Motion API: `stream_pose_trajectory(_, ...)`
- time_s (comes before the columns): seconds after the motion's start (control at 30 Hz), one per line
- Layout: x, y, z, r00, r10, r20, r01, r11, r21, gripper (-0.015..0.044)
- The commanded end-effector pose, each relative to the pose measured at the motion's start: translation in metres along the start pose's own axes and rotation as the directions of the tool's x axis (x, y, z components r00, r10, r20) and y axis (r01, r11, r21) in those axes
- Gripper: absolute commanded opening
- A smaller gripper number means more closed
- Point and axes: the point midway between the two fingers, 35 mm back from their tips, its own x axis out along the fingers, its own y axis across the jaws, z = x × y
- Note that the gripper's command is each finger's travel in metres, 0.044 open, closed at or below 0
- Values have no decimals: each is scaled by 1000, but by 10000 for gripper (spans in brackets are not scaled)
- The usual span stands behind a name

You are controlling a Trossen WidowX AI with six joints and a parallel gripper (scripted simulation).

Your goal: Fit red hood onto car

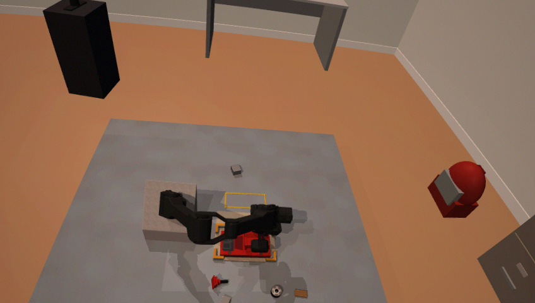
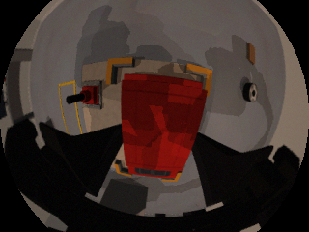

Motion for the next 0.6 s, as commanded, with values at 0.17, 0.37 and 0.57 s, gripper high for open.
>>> stream_pose_trajectory(0.17, 4, 0, 0, 1000, -3, 1, 3, 1000, -3, 0)
stream_pose_trajectory(0.37, 6, 0, 0, 1000, -3, 0, 3, 1000, -3, 0)
stream_pose_trajectory(0.57, 8, 0, 0, 1000, -3, 0, 3, 1000, -3, 0)
